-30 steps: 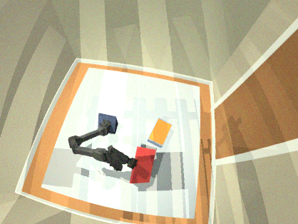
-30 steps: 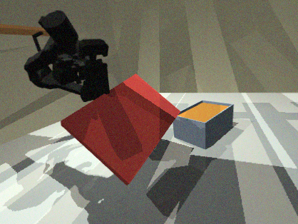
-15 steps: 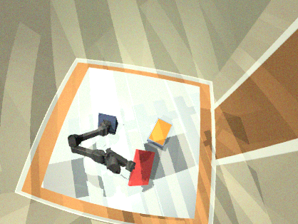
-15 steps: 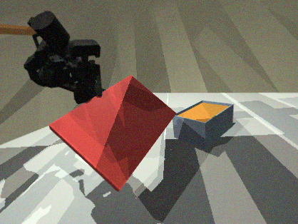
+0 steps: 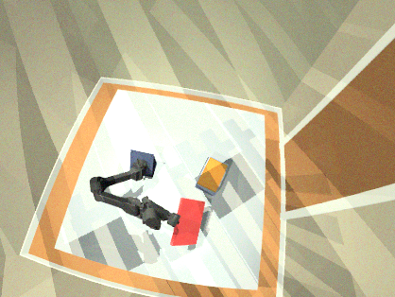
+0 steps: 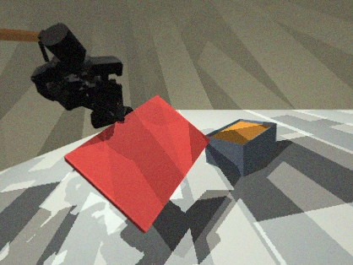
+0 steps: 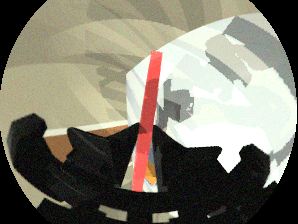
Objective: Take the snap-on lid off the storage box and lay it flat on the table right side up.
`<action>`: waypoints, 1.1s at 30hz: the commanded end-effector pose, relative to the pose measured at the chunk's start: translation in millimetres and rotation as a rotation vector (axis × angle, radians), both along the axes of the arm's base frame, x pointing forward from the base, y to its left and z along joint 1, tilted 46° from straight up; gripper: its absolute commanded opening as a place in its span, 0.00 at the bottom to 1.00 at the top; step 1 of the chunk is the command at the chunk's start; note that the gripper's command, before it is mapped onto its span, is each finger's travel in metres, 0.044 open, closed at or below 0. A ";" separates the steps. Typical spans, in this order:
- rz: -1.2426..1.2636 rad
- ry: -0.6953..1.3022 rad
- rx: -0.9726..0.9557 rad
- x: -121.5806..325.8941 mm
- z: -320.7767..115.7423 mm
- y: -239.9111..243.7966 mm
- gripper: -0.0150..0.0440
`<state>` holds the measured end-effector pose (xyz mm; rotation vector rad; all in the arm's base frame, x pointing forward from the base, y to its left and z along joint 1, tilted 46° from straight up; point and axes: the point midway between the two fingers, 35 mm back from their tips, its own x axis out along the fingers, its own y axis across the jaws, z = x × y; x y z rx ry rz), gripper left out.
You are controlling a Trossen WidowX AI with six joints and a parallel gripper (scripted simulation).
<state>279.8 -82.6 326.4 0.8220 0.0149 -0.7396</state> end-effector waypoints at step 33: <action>0.012 -0.008 0.000 0.6 -17.5 -18.6 0.25</action>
